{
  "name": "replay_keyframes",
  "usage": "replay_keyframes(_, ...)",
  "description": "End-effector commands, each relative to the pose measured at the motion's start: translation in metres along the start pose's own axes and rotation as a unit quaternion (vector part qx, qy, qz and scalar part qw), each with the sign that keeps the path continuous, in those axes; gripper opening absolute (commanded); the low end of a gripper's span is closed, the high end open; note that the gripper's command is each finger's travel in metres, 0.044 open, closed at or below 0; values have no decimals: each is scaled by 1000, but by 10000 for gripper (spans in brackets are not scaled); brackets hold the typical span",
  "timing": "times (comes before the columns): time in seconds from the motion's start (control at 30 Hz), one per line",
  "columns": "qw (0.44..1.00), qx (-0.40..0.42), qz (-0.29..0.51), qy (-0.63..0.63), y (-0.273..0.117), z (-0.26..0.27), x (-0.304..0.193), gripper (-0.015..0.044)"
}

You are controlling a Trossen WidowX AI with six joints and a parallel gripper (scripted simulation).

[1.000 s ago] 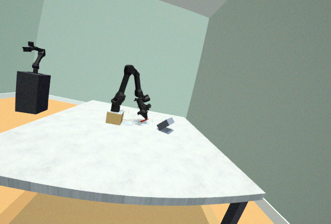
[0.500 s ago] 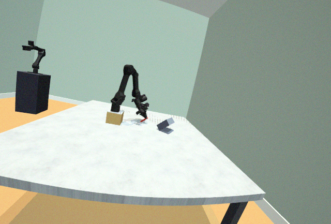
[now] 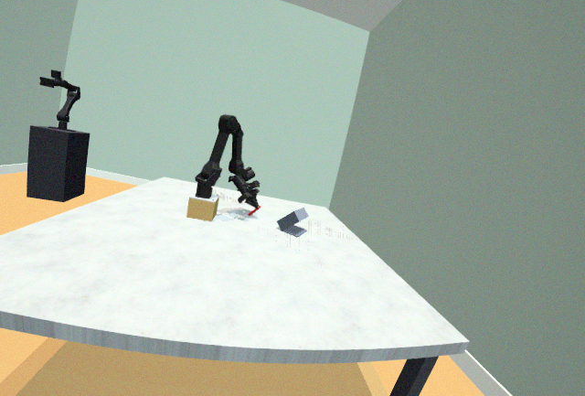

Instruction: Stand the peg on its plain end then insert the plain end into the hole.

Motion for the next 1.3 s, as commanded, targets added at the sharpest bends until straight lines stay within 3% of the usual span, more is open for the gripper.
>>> replay_keyframes(0.0, 1000, -5, -18, 1, -2, -1, -5, 49)
replay_keyframes(1.27, 984, -34, -177, 1, -17, 6, -47, 49)
Point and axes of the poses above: the point midway between the two fingers, 35 mm back from their tips, its own y axis out along the fingers, its own z axis across the jaws, x = y × z, the point moved 8 cm from there along -y, back along the fingers, and after that the axes turned 10 degrees about -y, right-handed, at the moved point
